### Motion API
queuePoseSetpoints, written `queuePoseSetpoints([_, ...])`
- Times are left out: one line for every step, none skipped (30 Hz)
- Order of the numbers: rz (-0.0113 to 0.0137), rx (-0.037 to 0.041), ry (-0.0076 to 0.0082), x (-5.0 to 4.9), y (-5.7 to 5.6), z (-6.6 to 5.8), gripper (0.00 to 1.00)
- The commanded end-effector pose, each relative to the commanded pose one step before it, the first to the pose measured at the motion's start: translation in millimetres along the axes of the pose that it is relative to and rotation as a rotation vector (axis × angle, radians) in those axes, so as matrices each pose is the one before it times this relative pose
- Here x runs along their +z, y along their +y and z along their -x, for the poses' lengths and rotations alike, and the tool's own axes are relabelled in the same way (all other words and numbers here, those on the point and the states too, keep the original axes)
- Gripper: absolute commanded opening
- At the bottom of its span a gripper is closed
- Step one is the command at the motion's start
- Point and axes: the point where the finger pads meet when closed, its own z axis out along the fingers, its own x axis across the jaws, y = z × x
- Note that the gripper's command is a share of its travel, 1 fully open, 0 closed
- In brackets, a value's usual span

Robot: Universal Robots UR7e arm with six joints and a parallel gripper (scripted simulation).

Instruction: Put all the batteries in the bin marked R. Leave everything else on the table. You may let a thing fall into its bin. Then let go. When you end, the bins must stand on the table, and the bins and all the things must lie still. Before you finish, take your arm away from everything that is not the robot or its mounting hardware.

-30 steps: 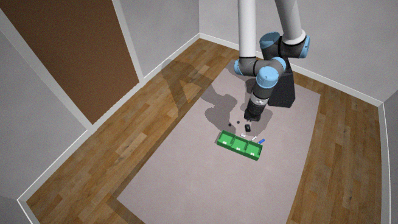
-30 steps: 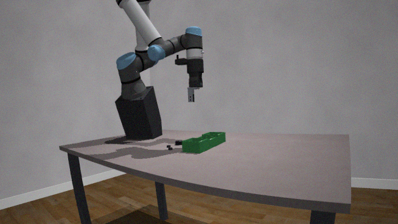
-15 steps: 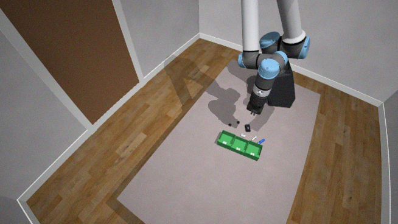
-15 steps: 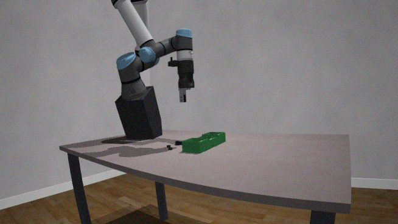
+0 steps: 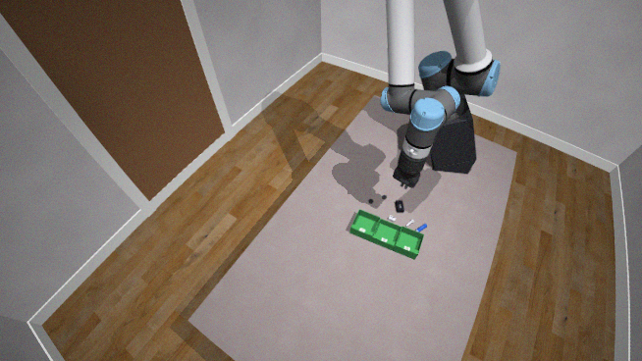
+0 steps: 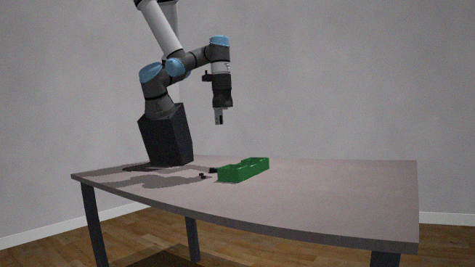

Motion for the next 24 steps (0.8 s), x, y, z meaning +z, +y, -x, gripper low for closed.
queuePoseSetpoints([0.00123, 0.15723, -0.00097, 27.194, 28.65, 11.53, 0.31])
queuePoseSetpoints([-0.00006, 0.02909, 0.00011, 5.464, 6.10, 1.54, 0.31])
queuePoseSetpoints([-0.00011, 0.02903, 0.00009, 5.461, 6.14, 1.36, 0.31])
queuePoseSetpoints([-0.00014, 0.02915, 0.00008, 5.459, 6.18, 1.19, 0.31])
queuePoseSetpoints([-0.00016, 0.02917, 0.00009, 5.461, 6.21, 1.01, 0.31])
queuePoseSetpoints([0.00000, 0.00000, 0.00000, 0.000, 0.00, 0.00, 0.31])
queuePoseSetpoints([0.00000, 0.00000, 0.00000, 0.000, 0.00, 0.00, 0.31])
queuePoseSetpoints([-0.00021, 0.08480, -0.00001, 5.458, 6.24, 0.81, 0.31])
queuePoseSetpoints([-0.00017, 0.02049, 0.00002, 5.459, 6.29, 0.30, 0.31])
queuePoseSetpoints([-0.00018, 0.02226, 0.00017, 5.459, 6.29, 0.17, 0.31])
queuePoseSetpoints([-0.00014, 0.02968, 0.00036, 5.458, 6.30, 0.03, 0.31])
queuePoseSetpoints([-0.00011, 0.02998, 0.00034, 5.457, 6.29, -0.16, 0.31])
queuePoseSetpoints([-0.00002, 0.02886, 0.00030, 5.457, 6.29, -0.34, 0.31])
queuePoseSetpoints([0.00006, 0.02878, 0.00028, 5.456, 6.28, -0.52, 0.31])
queuePoseSetpoints([0.00011, 0.02898, 0.00027, 5.456, 6.26, -0.70, 0.31])
queuePoseSetpoints([0.00013, 0.02903, 0.00026, 5.437, 6.24, -0.95, 0.31])
queuePoseSetpoints([0.00015, 0.02901, 0.00028, 5.456, 6.21, -1.06, 0.31])
queuePoseSetpoints([0.00017, 0.02900, 0.00030, 5.458, 6.17, -1.24, 0.31])
queuePoseSetpoints([0.00018, 0.02900, 0.00032, 5.459, 6.13, -1.42, 0.31])
queuePoseSetpoints([0.00020, 0.02899, 0.00034, 0.418, 0.46, -0.12, 0.31])
queuePoseSetpoints([0.00023, 0.02898, 0.00037, 0.002, 0.00, 0.01, 0.31])
queuePoseSetpoints([0.00031, 0.02906, 0.00037, 0.002, 0.00, 0.01, 0.31])
queuePoseSetpoints([0.00000, 0.00000, 0.00000, 0.000, 0.00, 0.00, 0.31])
queuePoseSetpoints([0.00000, 0.00000, 0.00000, 0.000, 0.00, 0.00, 0.31])
